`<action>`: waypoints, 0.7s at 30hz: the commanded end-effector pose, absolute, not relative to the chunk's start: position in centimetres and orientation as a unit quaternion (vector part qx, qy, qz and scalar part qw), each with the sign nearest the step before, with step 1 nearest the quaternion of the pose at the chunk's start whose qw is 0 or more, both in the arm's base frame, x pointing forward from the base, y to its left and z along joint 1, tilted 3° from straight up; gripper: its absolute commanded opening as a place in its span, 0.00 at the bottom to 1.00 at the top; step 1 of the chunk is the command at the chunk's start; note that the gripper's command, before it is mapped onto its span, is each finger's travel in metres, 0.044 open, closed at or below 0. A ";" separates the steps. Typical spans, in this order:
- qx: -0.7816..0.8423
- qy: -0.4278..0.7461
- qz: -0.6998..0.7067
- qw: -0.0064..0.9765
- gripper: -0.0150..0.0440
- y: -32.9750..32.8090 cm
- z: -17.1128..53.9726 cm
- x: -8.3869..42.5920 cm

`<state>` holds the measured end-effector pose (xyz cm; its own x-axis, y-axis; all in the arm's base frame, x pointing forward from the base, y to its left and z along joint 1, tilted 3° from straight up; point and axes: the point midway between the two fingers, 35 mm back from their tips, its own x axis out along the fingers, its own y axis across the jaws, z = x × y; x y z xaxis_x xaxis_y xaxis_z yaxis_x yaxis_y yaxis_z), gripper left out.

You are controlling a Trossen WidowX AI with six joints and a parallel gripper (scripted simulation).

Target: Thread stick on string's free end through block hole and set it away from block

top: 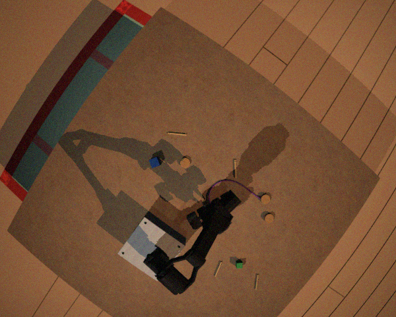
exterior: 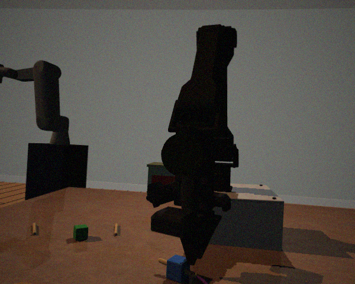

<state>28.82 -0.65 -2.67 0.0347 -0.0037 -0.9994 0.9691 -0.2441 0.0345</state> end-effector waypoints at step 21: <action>0.267 0.628 -0.254 0.685 0.46 -2.4 3.3 29.1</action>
<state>29.33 -1.53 3.27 0.0846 -0.0074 -0.9964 0.9420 0.3264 0.0776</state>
